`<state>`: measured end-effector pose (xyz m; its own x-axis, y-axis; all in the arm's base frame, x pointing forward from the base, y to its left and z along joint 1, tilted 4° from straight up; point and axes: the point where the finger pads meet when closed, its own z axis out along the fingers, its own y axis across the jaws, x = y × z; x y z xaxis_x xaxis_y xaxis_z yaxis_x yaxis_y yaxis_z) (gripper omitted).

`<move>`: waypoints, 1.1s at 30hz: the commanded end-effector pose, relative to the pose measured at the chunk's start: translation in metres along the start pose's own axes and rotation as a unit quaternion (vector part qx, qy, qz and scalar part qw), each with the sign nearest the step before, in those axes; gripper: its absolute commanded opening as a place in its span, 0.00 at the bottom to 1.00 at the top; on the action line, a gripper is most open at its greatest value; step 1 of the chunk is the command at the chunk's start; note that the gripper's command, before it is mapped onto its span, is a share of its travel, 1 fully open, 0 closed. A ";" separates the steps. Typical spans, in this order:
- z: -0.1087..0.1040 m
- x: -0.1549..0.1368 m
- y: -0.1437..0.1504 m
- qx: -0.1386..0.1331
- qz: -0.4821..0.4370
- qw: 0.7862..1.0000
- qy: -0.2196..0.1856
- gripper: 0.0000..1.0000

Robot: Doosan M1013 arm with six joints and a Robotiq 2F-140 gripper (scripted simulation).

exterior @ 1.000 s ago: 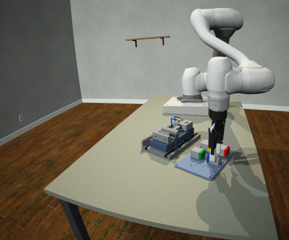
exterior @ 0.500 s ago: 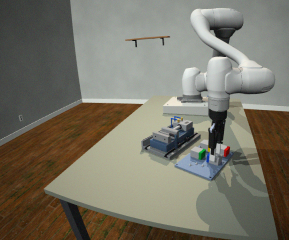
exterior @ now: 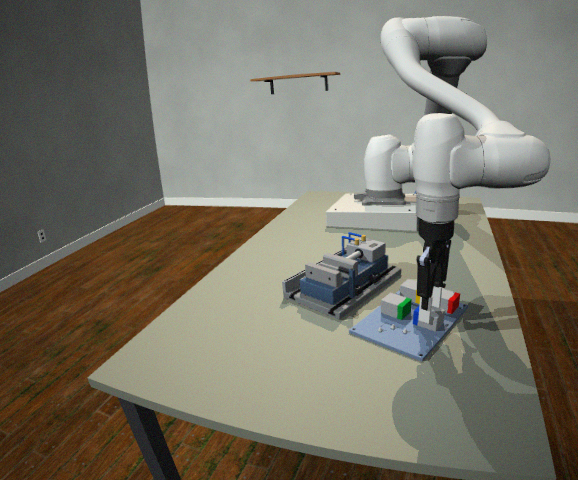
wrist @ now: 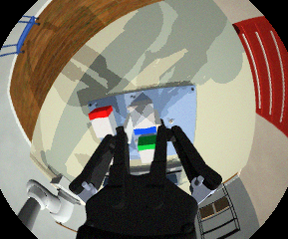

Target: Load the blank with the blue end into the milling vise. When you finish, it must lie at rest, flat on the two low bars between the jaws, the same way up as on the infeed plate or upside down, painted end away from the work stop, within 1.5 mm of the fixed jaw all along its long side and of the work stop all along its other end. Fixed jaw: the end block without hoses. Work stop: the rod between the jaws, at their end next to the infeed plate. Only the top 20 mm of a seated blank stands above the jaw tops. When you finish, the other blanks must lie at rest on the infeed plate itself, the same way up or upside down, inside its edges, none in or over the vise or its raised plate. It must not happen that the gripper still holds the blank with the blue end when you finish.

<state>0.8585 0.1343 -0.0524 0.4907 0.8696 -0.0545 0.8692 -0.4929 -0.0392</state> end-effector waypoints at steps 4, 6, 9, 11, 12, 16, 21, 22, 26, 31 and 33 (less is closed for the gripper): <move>-0.006 0.000 0.000 0.000 0.000 1.000 0.000 0.00; -0.010 0.000 0.000 0.000 0.000 1.000 0.000 0.00; -0.016 0.000 0.000 0.000 0.000 1.000 0.000 0.00; -0.020 0.000 0.000 0.000 0.000 1.000 0.000 0.00; -0.022 0.000 0.000 0.000 0.000 1.000 0.000 0.00; -0.030 0.000 0.000 0.000 0.000 1.000 0.000 0.00; -0.036 0.000 0.000 0.000 0.000 1.000 0.000 0.00; -0.038 0.000 0.000 0.000 0.000 1.000 0.000 0.00; -0.046 0.000 0.000 0.000 0.000 1.000 0.000 0.00; -0.056 0.000 0.000 0.000 0.000 1.000 0.000 0.00; -0.060 0.000 0.000 0.000 0.000 1.000 0.000 0.00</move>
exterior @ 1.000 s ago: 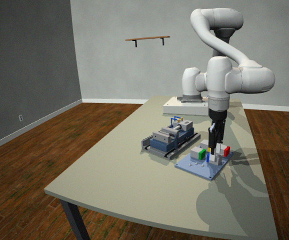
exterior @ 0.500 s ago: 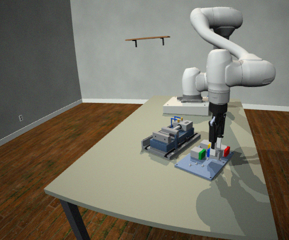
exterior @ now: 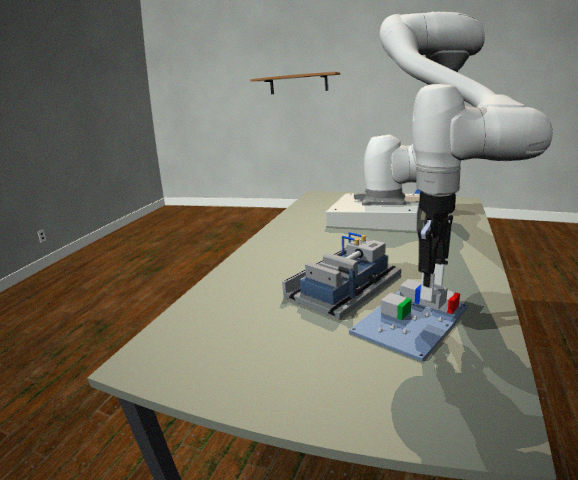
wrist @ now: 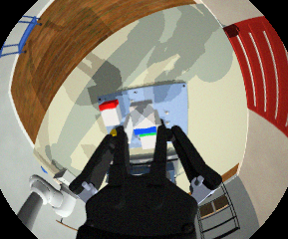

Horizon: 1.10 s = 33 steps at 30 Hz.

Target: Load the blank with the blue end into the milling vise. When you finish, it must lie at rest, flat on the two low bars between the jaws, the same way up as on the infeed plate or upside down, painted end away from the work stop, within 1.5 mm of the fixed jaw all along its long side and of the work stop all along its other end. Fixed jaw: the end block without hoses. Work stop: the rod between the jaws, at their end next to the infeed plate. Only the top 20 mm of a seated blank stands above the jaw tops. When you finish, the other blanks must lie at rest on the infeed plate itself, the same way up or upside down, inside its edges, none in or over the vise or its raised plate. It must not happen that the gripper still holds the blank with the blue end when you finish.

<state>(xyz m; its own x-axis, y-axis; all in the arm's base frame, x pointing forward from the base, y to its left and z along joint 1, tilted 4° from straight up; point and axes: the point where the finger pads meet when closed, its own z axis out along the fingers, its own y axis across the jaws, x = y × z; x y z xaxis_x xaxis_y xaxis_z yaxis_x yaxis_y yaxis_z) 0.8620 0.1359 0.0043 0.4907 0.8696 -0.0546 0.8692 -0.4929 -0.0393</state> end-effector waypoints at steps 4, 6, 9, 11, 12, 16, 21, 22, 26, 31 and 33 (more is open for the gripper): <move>-0.007 0.000 0.000 0.000 0.000 1.000 0.000 0.00; -0.011 0.000 0.000 0.000 0.000 1.000 0.000 0.00; -0.017 0.000 0.000 0.000 0.000 1.000 0.000 0.00; -0.021 0.000 0.000 0.000 0.000 1.000 0.000 0.00; -0.023 0.000 0.000 0.000 0.000 1.000 0.000 0.00; -0.031 0.000 0.000 0.000 0.000 1.000 0.000 0.00; -0.038 0.000 0.000 0.000 0.000 1.000 0.000 0.00; -0.041 0.000 0.000 0.000 0.000 1.000 0.000 0.00; -0.053 0.000 0.000 0.000 0.000 1.000 0.000 0.00; -0.068 0.000 0.000 0.000 0.000 1.000 0.000 0.00; -0.074 0.000 0.000 0.000 0.000 1.000 0.000 0.00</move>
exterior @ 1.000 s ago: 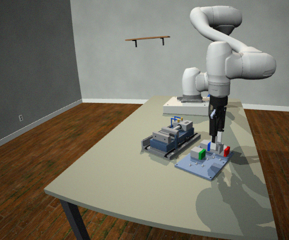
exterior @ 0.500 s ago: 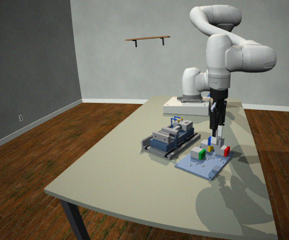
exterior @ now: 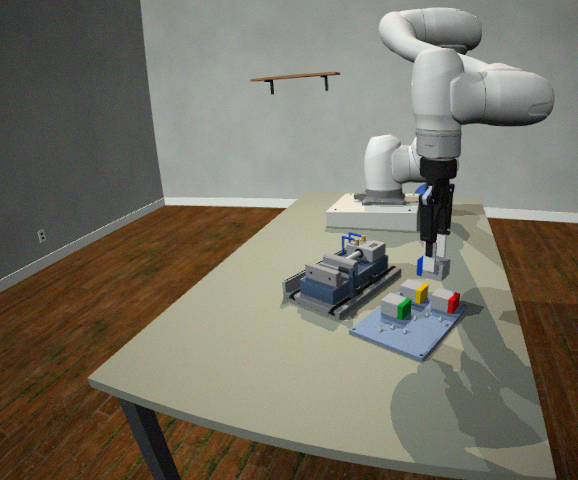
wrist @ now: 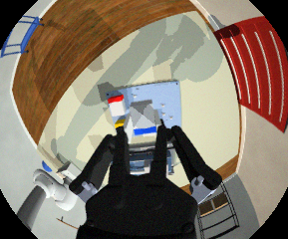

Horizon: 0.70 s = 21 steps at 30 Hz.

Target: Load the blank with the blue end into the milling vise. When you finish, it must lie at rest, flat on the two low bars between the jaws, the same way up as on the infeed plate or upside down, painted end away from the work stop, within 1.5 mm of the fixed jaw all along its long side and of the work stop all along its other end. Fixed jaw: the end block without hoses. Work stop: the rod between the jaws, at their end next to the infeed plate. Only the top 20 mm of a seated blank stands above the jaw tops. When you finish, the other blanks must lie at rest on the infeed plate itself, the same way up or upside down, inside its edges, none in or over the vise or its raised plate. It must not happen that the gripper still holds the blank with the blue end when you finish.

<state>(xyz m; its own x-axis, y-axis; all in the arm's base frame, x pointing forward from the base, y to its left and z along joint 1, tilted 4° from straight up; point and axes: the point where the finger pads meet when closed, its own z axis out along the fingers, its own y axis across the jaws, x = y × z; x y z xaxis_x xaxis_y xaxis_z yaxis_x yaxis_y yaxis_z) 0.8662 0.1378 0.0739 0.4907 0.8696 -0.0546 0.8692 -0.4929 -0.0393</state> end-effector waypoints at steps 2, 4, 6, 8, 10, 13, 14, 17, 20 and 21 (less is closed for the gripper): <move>-0.008 0.000 0.000 0.000 0.000 1.000 0.000 0.00; -0.007 0.000 0.000 0.000 0.000 1.000 0.000 0.00; -0.008 0.000 0.000 0.000 0.000 1.000 0.000 0.00; -0.008 0.000 0.000 0.000 0.000 1.000 0.000 0.00; -0.008 0.000 0.000 0.000 0.000 1.000 0.000 0.00; -0.009 0.000 0.000 0.000 0.000 1.000 0.000 0.00; -0.009 0.000 0.000 0.000 0.000 1.000 0.000 0.00; -0.009 0.000 0.000 0.000 0.000 1.000 0.000 0.00; -0.009 0.000 0.000 0.000 0.000 1.000 0.000 0.00; -0.009 0.000 0.000 0.000 0.000 1.000 0.000 0.00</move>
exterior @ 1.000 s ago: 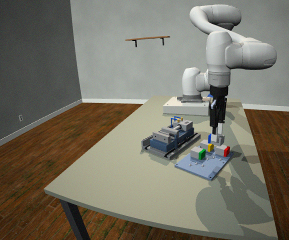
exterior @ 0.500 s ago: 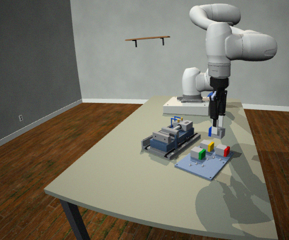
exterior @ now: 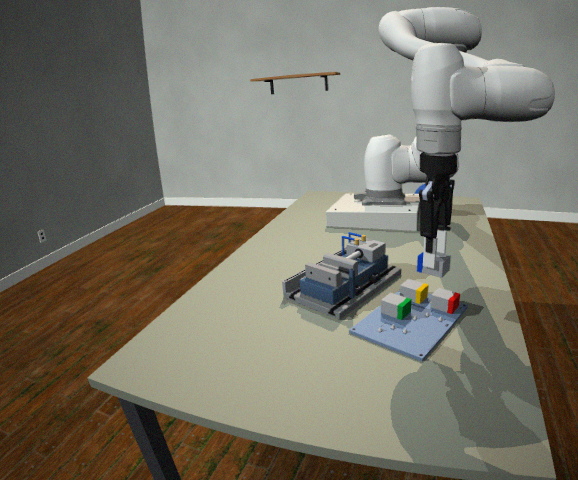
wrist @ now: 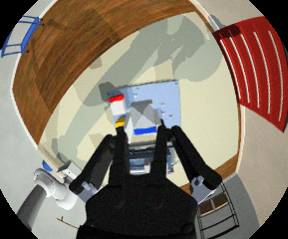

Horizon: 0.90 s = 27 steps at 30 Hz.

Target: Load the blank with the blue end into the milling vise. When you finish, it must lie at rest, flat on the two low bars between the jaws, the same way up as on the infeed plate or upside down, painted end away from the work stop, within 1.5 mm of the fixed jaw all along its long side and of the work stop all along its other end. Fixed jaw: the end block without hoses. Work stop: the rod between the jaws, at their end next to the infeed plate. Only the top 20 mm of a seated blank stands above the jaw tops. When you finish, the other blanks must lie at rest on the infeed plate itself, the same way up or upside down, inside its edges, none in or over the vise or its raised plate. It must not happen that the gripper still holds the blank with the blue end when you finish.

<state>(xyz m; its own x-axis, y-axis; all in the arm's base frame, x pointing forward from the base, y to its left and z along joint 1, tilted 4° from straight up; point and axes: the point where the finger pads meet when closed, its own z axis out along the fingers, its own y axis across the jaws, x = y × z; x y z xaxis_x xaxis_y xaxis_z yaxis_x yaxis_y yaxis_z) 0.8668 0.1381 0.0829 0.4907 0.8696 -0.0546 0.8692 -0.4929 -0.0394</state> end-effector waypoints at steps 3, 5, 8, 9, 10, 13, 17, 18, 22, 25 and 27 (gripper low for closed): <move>0.001 0.000 0.000 0.000 0.000 1.000 0.000 0.00; 0.002 0.000 0.000 0.000 0.000 1.000 0.000 0.00; 0.003 0.000 0.000 0.000 0.000 1.000 0.000 0.00; 0.003 0.000 0.000 0.000 0.000 1.000 0.000 0.00; 0.004 0.000 0.000 0.000 0.000 1.000 0.000 0.00; 0.005 0.000 0.000 0.000 0.000 1.000 0.000 0.00; 0.005 0.000 0.000 0.000 0.000 1.000 0.000 0.00; 0.005 0.000 0.000 0.000 0.000 1.000 0.000 0.00; 0.006 0.000 0.000 0.000 0.000 1.000 0.000 0.00; 0.007 0.000 0.000 0.000 0.000 1.000 0.000 0.00; 0.007 0.000 0.000 0.000 0.000 1.000 0.000 0.00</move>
<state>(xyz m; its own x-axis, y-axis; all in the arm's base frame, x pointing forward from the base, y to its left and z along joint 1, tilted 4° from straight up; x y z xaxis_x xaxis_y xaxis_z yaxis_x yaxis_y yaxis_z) 0.8663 0.1379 0.0760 0.4907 0.8696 -0.0546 0.8692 -0.4929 -0.0394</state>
